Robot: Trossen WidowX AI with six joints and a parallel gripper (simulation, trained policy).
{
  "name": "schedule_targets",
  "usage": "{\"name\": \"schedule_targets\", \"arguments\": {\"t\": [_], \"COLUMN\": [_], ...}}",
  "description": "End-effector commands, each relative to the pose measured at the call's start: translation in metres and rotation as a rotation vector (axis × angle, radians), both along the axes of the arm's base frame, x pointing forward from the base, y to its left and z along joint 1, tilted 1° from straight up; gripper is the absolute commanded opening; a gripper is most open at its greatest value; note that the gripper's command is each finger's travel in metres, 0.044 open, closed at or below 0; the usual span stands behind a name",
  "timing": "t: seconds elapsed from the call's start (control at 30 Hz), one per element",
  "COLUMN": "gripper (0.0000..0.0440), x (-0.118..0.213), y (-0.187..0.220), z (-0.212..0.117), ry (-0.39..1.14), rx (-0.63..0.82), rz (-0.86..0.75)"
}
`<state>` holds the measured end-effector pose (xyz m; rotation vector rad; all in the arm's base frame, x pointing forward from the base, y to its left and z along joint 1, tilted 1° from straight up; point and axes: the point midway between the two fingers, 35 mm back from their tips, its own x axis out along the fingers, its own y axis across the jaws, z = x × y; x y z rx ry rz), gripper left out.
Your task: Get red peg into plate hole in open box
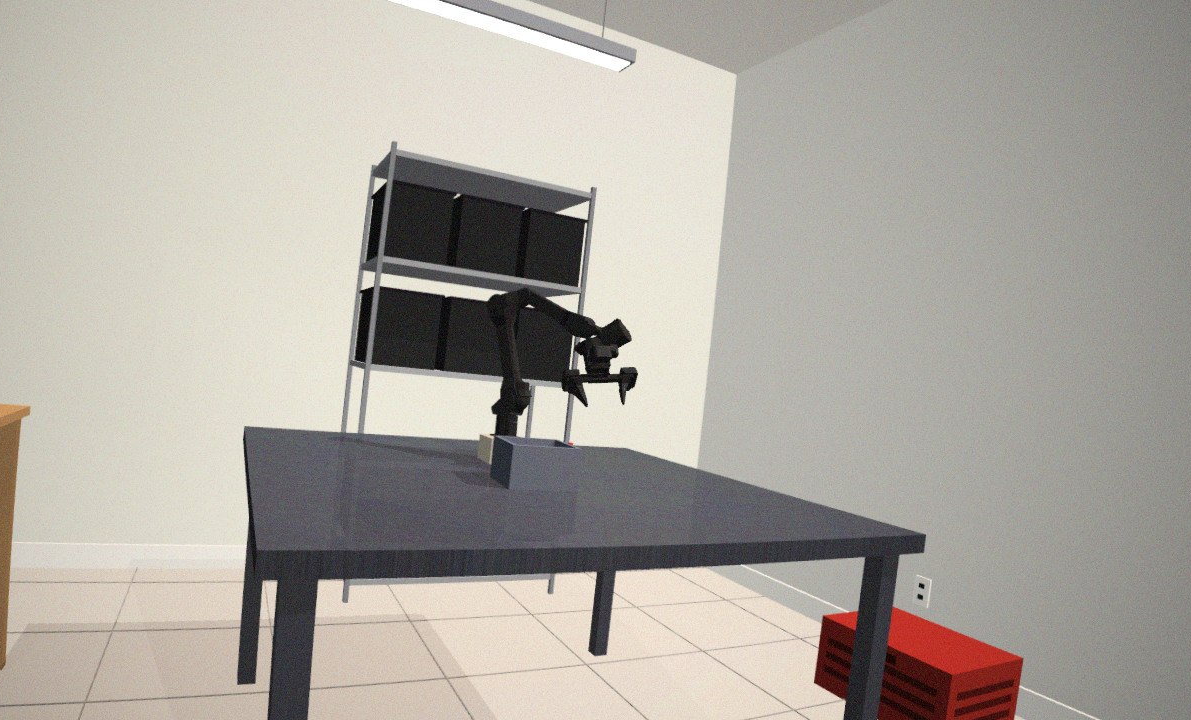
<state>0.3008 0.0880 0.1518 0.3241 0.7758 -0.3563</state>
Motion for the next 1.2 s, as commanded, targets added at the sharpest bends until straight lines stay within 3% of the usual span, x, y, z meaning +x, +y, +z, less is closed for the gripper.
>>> {"name": "schedule_targets", "arguments": {"t": [0.0,0.27,0.67,1.17], "gripper": [0.044,0.044,0.044,0.0439], "x": [-0.031,-0.058,-0.074,-0.1], "y": [0.011,0.008,-0.003,-0.012], "z": [0.002,0.002,-0.007,-0.061], "ry": [0.174,0.34,0.485,0.65], "rx": [0.061,0.074,0.071,0.077], "rz": [0.006,-0.036,-0.131,-0.323]}}
